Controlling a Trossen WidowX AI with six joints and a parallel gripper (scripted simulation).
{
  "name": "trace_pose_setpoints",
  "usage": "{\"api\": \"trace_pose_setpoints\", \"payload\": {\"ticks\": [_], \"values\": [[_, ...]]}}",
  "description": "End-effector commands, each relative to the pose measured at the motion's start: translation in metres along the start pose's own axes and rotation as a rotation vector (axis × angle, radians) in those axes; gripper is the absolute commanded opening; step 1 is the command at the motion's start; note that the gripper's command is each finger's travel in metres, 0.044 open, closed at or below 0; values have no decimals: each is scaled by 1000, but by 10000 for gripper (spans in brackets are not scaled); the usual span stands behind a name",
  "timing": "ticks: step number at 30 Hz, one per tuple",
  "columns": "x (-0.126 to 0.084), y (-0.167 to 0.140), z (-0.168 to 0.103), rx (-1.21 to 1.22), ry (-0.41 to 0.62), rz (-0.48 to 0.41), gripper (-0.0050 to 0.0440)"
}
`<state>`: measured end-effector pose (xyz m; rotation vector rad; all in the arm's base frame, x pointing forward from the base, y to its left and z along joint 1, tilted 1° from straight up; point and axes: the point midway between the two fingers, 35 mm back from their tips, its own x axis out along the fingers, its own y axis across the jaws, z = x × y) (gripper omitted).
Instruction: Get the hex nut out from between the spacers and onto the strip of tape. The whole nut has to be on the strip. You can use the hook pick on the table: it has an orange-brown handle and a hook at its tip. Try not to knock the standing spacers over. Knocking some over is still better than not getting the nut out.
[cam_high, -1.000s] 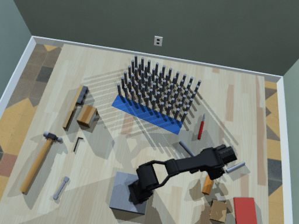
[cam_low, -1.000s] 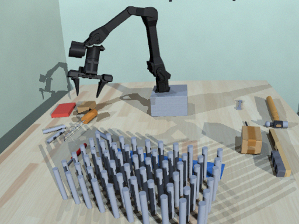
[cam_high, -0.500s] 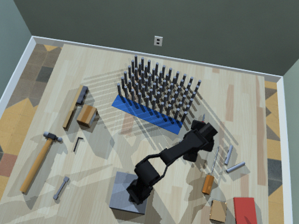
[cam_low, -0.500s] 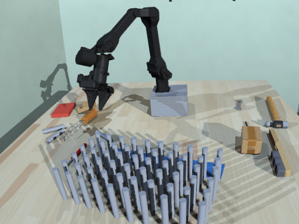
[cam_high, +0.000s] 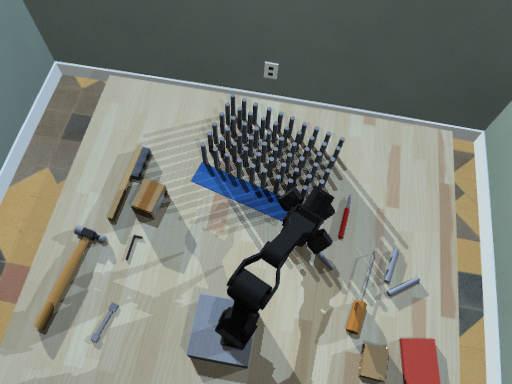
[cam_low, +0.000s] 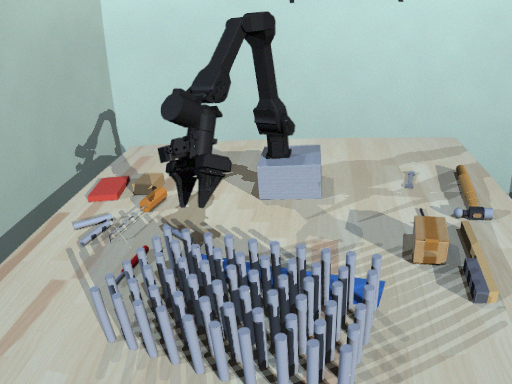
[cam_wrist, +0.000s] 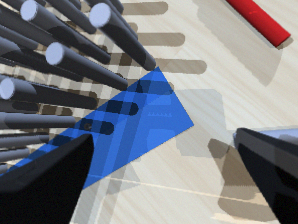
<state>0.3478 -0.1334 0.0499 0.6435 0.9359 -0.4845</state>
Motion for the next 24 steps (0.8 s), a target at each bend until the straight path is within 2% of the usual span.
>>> {"api": "trace_pose_setpoints", "payload": {"ticks": [1,8,10,13,19,22,24], "values": [[8,32,-13,-284,-35,34,400],[16,70,-39,-704,-72,73,400],[16,70,-39,-704,-72,73,400],[17,80,-47,-834,-86,83,400],[15,81,-46,-837,-93,87,400],[29,77,-51,-835,-87,87,400],[48,71,-59,-834,-87,86,400]]}}
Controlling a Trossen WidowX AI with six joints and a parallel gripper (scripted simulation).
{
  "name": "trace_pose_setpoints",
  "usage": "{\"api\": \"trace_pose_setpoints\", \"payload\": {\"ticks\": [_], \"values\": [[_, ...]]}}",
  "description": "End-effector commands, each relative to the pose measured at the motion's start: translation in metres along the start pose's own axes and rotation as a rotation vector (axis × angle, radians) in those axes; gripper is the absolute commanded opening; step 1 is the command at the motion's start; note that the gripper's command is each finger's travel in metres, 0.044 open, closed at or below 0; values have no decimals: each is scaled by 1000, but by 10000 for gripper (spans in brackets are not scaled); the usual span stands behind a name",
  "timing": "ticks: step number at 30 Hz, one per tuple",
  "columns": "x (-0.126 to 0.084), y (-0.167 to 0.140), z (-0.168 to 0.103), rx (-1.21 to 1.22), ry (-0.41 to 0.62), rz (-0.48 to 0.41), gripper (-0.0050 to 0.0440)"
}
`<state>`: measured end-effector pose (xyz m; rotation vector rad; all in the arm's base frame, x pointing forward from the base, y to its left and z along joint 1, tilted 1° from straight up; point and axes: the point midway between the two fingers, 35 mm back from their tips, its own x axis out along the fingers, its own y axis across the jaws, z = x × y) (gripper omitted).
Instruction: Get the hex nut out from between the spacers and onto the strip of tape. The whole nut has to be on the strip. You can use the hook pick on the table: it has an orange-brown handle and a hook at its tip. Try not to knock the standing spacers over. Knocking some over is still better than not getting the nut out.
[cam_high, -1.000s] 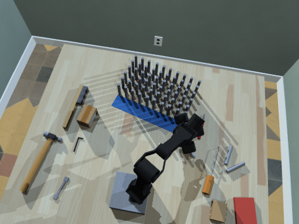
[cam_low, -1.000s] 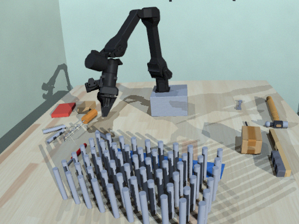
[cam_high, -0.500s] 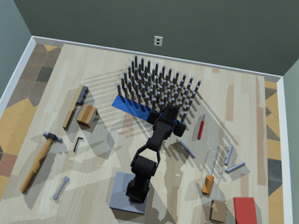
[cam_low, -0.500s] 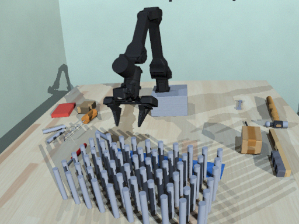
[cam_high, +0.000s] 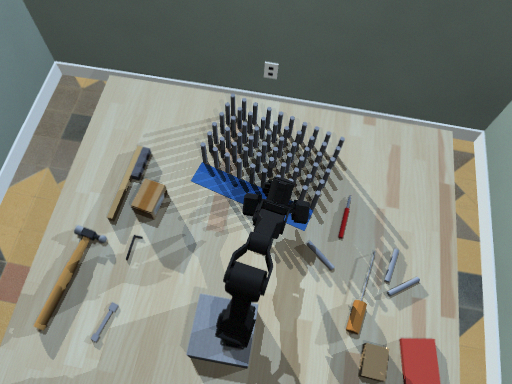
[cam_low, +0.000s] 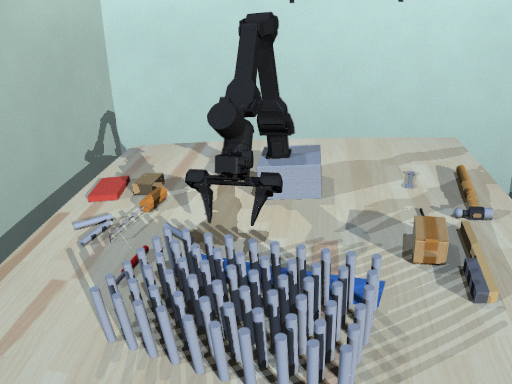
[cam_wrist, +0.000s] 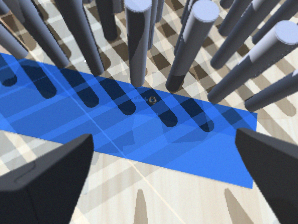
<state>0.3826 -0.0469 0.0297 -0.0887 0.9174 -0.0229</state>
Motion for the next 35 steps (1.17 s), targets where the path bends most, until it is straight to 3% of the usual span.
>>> {"api": "trace_pose_setpoints", "payload": {"ticks": [1,3,8,35], "values": [[32,3,-24,-8,11,4,400],[32,3,-24,-8,11,4,400],[55,6,-45,-5,7,4,400],[53,5,-37,-4,-13,-1,400]]}}
